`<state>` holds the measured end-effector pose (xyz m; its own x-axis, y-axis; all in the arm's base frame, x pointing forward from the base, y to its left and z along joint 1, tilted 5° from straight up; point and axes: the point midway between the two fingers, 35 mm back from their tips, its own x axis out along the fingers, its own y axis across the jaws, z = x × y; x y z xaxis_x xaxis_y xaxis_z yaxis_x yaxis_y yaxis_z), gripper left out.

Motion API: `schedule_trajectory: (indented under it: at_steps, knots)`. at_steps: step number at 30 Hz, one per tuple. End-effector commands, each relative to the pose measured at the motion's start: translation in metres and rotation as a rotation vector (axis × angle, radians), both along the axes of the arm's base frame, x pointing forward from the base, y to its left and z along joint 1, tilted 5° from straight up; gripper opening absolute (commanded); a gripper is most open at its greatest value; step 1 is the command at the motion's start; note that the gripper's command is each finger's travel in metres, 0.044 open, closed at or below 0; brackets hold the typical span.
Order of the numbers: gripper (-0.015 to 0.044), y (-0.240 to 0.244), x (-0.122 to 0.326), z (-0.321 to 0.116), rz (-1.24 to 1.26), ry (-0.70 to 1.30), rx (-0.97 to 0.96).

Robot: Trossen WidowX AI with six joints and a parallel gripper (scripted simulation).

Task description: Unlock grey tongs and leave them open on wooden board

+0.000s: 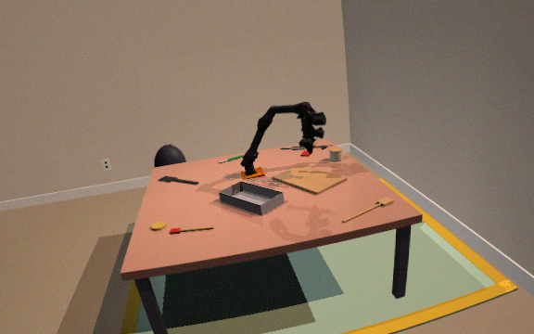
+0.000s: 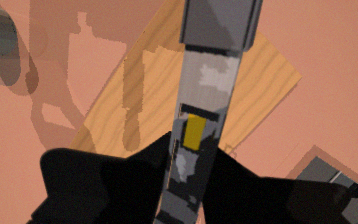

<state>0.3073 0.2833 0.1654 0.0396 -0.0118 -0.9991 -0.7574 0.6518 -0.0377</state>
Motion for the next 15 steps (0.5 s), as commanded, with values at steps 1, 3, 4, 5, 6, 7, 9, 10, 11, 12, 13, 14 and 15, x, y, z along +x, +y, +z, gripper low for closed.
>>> schedule_trajectory:
  at_steps: [1,3,4,5,6,7,9,10,11,12,13,14,15]
  knots:
    - [-0.0150,0.0014,0.0011,0.0018,0.004,-0.016,0.027]
    - [-0.0150,0.0027,0.0025,0.0024,0.002,-0.033,0.049]
    - [-0.0150,0.0033,0.0032,0.0028,0.001,-0.042,0.061]
    - [-0.0150,0.0039,0.0039,0.0032,0.001,-0.052,0.072]
    - [-0.0150,0.0045,0.0046,0.0036,0.000,-0.061,0.084]
    - [-0.0150,0.0050,0.0053,0.0040,-0.001,-0.070,0.096]
    - [-0.0150,0.0061,0.0065,0.0049,-0.002,-0.088,0.119]
    - [-0.0150,0.0066,0.0071,0.0054,-0.003,-0.097,0.130]
    - [-0.0150,0.0070,0.0077,0.0058,-0.003,-0.107,0.142]
    - [-0.0150,0.0075,0.0082,0.0063,-0.004,-0.116,0.153]
    - [-0.0150,0.0079,0.0087,0.0068,-0.004,-0.125,0.165]
    - [-0.0150,0.0083,0.0092,0.0074,-0.005,-0.134,0.176]
    - [-0.0150,0.0086,0.0097,0.0079,-0.005,-0.144,0.188]
